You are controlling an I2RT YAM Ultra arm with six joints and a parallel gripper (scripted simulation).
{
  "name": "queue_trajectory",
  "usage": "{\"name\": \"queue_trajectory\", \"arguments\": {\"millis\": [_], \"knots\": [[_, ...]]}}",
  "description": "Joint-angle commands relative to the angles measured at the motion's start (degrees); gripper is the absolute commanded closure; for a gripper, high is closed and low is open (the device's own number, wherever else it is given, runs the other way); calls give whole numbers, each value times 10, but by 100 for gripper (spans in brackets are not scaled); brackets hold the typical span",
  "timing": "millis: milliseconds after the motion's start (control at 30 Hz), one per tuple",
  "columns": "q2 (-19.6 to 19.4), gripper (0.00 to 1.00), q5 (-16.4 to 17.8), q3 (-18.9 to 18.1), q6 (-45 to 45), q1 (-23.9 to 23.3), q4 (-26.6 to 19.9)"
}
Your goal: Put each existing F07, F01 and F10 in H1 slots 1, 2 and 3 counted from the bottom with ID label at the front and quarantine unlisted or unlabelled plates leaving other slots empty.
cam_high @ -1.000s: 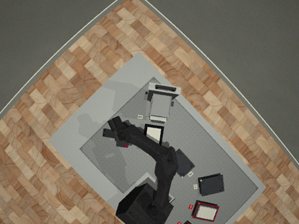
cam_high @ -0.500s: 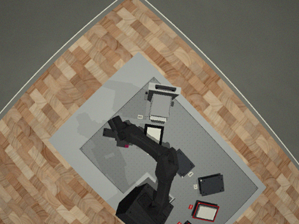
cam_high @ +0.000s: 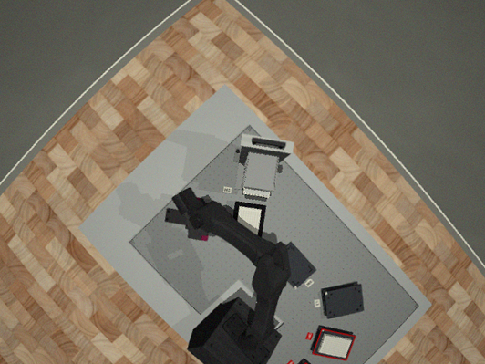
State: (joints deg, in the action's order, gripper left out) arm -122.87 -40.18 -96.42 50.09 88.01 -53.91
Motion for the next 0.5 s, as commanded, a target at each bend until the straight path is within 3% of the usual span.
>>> {"name": "queue_trajectory", "arguments": {"millis": [0,467], "knots": [[8,0,0,-8,-10,17,-18],[11,0,-1,-16,-17,23,-33]]}}
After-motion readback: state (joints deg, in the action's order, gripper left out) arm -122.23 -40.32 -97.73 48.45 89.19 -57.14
